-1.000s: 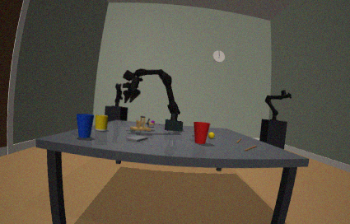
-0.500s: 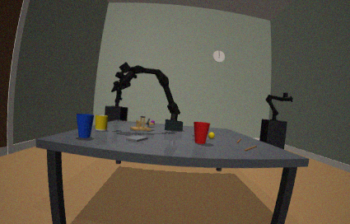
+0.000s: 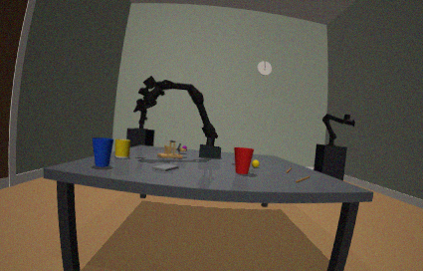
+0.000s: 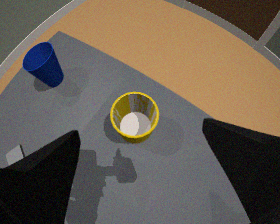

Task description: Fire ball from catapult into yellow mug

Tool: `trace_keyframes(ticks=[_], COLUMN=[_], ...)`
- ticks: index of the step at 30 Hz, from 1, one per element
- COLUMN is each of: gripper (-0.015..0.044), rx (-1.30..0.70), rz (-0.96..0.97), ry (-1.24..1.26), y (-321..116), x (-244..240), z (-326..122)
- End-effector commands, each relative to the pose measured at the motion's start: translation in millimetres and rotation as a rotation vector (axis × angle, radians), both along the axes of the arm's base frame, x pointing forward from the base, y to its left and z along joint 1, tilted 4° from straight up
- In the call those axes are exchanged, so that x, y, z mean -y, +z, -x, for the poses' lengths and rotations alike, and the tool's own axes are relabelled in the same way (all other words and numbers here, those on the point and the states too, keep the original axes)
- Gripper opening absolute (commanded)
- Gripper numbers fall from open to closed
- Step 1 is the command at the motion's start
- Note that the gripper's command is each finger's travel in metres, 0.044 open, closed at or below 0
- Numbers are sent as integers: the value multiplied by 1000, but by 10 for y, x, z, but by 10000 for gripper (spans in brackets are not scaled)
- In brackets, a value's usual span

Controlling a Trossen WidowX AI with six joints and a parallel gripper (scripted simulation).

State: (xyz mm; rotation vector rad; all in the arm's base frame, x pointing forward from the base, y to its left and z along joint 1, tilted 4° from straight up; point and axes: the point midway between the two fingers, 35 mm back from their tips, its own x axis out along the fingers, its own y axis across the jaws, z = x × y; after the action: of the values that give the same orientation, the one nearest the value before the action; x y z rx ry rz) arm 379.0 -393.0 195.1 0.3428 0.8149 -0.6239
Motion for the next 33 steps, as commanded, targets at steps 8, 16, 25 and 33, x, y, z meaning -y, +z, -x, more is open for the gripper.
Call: trace_keyframes(ticks=[8, 16, 25, 33], gripper=[204, 0, 0, 0], rx=[1, 1, -15, -200], rz=[3, 3, 1, -15], ry=[3, 3, 11, 113], y=[3, 3, -28, -377], x=[2, 2, -34, -473], z=[-1, -1, -4, 3])
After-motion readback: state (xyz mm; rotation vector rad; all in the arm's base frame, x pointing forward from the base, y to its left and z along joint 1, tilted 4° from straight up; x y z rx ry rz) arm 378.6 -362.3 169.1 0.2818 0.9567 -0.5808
